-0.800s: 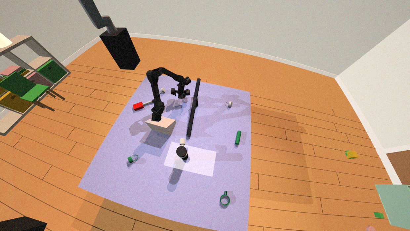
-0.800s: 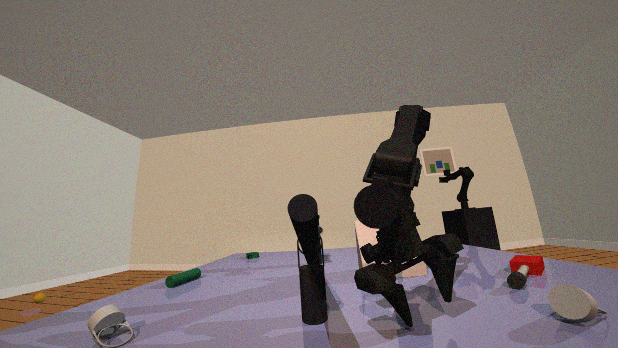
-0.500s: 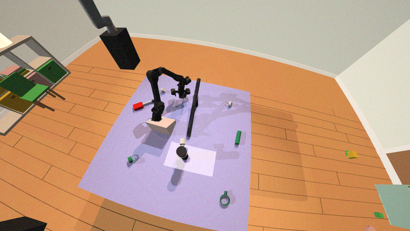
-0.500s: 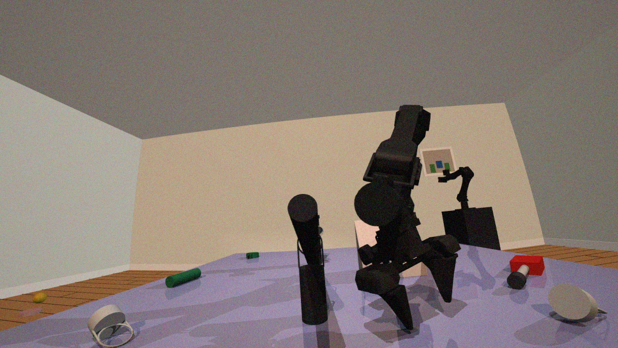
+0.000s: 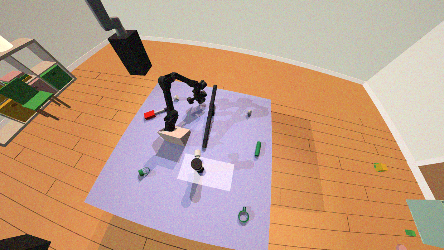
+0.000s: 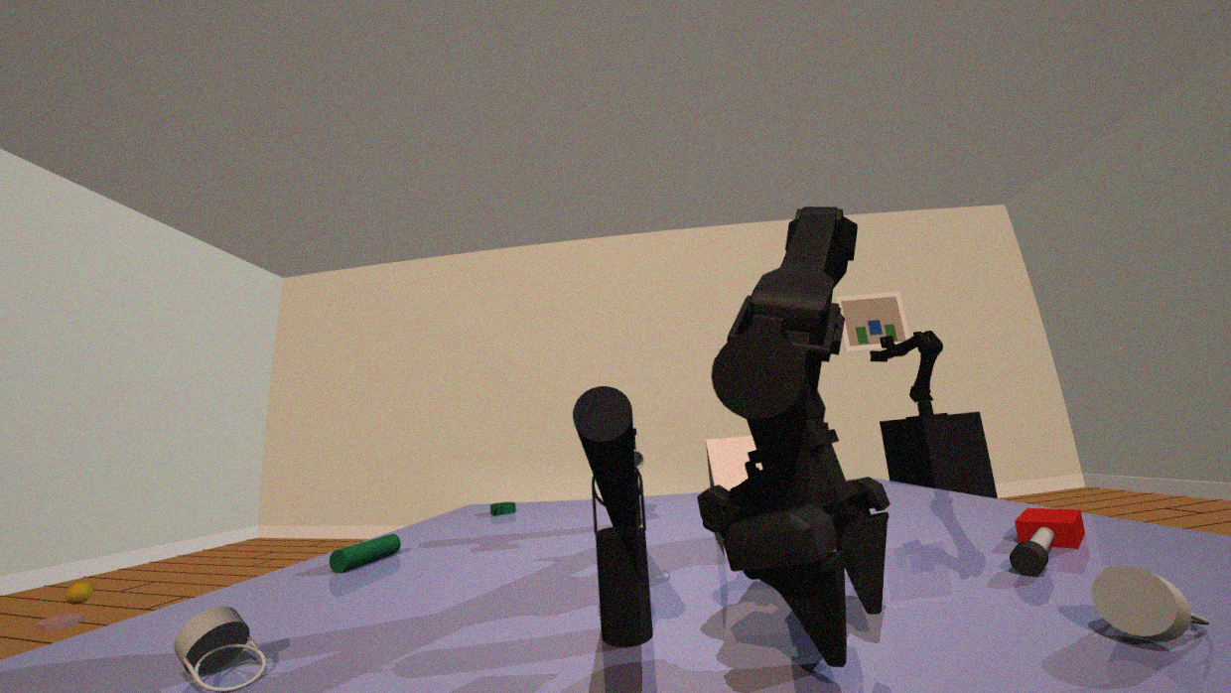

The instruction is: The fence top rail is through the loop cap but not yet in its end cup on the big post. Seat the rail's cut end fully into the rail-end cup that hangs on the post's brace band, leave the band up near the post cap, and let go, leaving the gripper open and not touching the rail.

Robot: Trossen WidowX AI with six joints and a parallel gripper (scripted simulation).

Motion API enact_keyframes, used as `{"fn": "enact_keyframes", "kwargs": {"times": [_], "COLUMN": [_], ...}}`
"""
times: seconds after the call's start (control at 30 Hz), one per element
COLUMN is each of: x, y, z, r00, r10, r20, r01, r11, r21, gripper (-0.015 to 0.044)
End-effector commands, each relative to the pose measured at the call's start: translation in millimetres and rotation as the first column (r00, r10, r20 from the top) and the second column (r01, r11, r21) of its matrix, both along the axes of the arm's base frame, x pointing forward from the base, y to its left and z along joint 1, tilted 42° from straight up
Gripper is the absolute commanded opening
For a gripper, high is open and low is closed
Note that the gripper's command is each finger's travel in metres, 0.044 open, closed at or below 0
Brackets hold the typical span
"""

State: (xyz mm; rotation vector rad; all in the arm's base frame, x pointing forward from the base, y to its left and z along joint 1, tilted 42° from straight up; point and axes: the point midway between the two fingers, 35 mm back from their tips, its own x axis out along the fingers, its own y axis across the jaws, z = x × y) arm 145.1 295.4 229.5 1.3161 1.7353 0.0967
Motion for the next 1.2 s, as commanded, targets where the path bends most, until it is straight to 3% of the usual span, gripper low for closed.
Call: {"fn": "enact_keyframes", "kwargs": {"times": [0.0, 0.57, 0.87, 1.17], "x": [3.7, 14.0, 20.8, 25.2], "y": [3.3, 14.3, 21.2, 24.8], "z": [10.1, 43.9, 76.8, 111.1], "r00": [0.989, 0.790, 0.449, 0.036], "r10": [0.060, 0.219, 0.270, 0.262], "r20": [0.132, 0.572, 0.852, 0.964], "r01": [-0.064, -0.282, -0.401, -0.420], "r11": [0.998, 0.959, 0.913, 0.879], "r21": [0.026, 0.023, -0.078, -0.224], "gripper": [0.0440, 0.0440, 0.0440, 0.0440]}}
